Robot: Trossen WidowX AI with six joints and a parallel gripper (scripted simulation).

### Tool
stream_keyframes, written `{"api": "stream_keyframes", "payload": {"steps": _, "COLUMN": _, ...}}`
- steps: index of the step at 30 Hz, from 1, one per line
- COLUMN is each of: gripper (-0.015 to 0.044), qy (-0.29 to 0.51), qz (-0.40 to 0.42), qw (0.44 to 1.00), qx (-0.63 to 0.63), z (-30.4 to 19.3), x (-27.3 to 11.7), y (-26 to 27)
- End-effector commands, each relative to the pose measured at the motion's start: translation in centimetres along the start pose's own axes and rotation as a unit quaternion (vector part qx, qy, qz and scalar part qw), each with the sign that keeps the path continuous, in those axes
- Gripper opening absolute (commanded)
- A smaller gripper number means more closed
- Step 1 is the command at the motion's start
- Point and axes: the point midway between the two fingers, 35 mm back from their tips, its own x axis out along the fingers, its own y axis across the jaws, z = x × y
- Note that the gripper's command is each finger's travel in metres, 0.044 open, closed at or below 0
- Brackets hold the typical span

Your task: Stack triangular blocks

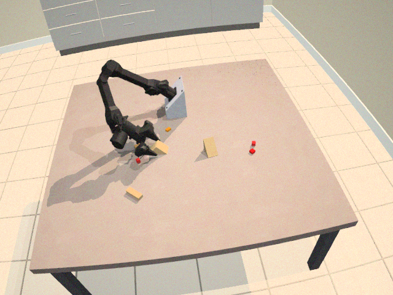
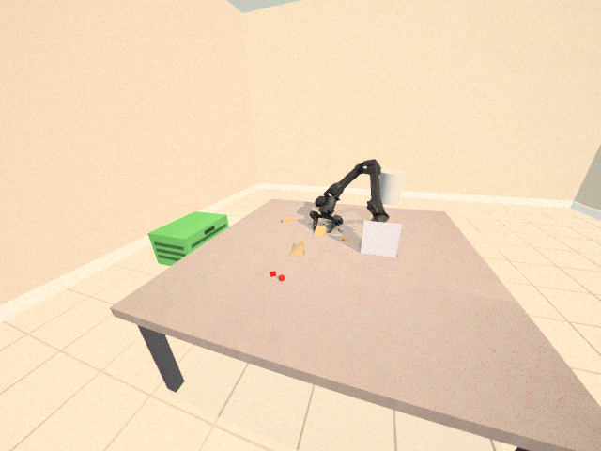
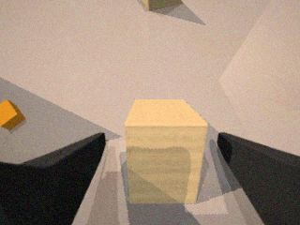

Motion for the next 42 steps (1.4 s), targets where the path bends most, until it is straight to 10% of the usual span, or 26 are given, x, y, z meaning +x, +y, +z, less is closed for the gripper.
{"api": "stream_keyframes", "payload": {"steps": 1, "gripper": 0.0414, "qy": 0.000, "qz": 0.000, "qw": 1.000, "qx": 0.000, "z": 0.0, "x": 0.0, "y": 0.0}}
{"api": "stream_keyframes", "payload": {"steps": 22, "gripper": 0.0000, "qy": 0.000, "qz": 0.000, "qw": 1.000, "qx": 0.000, "z": 0.4, "x": -0.4, "y": -0.1}}
{"api": "stream_keyframes", "payload": {"steps": 42, "gripper": 0.0000, "qy": -0.002, "qz": 0.000, "qw": 1.000, "qx": 0.000, "z": 7.0, "x": -7.0, "y": -0.1}}
